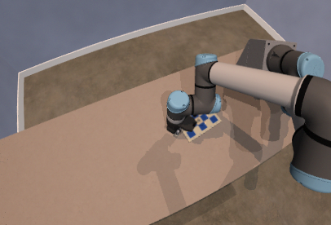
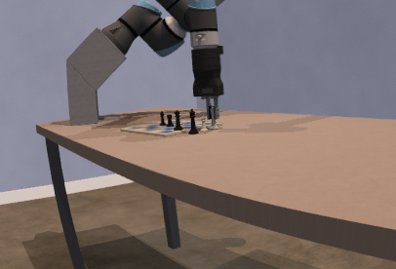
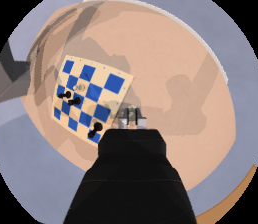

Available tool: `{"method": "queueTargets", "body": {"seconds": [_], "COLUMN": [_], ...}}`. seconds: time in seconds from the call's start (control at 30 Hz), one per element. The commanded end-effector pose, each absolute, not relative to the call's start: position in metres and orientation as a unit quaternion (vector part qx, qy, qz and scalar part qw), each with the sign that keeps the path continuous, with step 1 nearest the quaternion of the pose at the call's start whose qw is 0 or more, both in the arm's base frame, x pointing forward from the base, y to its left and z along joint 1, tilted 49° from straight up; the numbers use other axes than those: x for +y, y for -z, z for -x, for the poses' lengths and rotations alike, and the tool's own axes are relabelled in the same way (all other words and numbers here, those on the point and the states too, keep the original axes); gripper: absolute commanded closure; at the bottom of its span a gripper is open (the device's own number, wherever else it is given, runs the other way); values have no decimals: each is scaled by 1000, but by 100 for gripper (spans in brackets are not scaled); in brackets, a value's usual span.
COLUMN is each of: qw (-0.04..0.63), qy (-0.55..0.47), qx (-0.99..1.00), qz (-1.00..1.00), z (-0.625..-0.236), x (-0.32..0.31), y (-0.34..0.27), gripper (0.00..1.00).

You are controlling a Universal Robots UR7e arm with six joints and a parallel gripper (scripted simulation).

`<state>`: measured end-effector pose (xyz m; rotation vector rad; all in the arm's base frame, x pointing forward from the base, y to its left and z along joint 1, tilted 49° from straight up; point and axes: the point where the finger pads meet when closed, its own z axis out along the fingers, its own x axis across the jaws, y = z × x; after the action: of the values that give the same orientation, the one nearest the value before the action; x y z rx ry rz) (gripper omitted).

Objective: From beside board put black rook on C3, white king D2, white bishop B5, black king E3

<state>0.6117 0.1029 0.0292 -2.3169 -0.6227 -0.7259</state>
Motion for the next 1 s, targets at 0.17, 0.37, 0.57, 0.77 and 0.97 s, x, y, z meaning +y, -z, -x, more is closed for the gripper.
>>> {"method": "queueTargets", "body": {"seconds": [0.17, 0.37, 0.57, 0.77, 0.97], "qw": [312, 312, 312, 312, 312], "qy": [276, 276, 276, 276, 276], "qx": [-236, -236, -236, -236, -236], "qz": [878, 878, 878, 878, 878], "z": [-612, -612, -612, -608, -602], "x": [102, 102, 102, 94, 81], "y": [-30, -30, -30, -37, -50], "gripper": [100, 100, 100, 100, 100]}}
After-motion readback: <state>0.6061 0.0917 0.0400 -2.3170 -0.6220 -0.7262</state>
